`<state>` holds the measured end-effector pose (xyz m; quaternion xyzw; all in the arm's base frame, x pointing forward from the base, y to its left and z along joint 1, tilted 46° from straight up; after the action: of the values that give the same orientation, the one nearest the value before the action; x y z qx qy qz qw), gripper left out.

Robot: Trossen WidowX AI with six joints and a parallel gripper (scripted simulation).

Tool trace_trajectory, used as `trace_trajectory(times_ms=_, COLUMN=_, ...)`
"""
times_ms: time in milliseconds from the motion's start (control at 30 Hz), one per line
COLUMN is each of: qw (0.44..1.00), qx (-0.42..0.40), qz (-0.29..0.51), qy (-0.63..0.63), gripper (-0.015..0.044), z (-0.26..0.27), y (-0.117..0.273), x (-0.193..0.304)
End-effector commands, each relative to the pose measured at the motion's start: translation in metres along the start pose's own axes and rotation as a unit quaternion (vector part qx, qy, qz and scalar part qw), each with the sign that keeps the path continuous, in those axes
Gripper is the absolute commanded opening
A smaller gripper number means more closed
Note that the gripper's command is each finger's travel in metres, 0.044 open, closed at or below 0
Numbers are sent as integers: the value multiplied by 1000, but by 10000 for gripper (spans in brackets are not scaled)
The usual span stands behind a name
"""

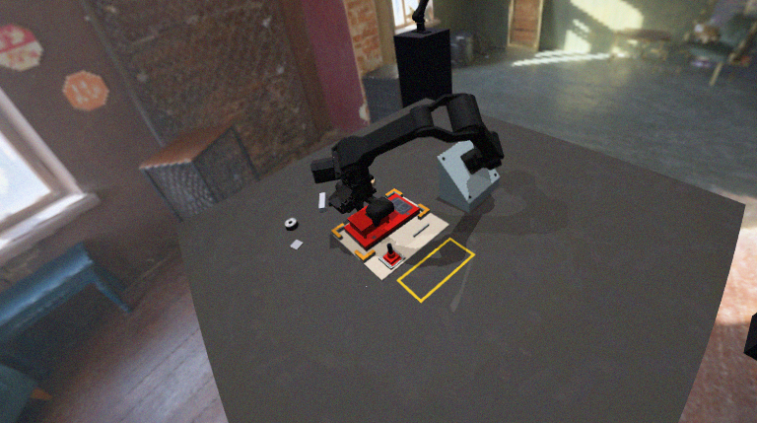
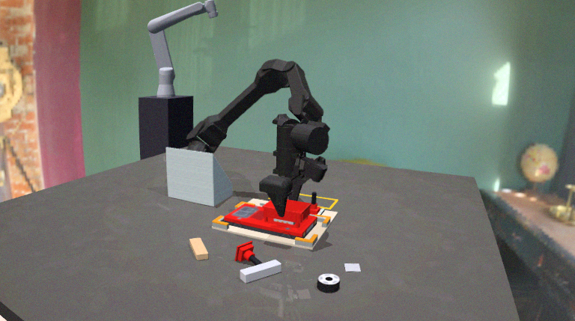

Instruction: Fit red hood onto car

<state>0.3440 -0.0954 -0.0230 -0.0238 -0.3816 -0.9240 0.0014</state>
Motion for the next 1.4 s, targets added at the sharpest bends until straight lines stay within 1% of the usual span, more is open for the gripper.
trace_trajectory(times_ms=0, qw=1000, qx=-1, qz=1, qy=-3, gripper=0, z=0, y=-3, x=1)
trace_trajectory(times_ms=867, qw=1000, qx=0, qz=0, qy=-2, gripper=0, z=-1, y=5, x=0)
trace_trajectory(times_ms=1367, qw=1000, qx=-1, qz=-2, qy=-4, gripper=0, z=-1, y=2, x=0)
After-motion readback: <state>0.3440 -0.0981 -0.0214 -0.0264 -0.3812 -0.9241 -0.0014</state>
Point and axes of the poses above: the point midway between the two fingers, 35 mm back from their tips, its own y axis back along the fingers, its own z axis across the jaws, x = y × z, the point moved 8 cm from there along y, back along the fingers, and after that the axes turned 4 degrees about -y, right-handed, at the moved point
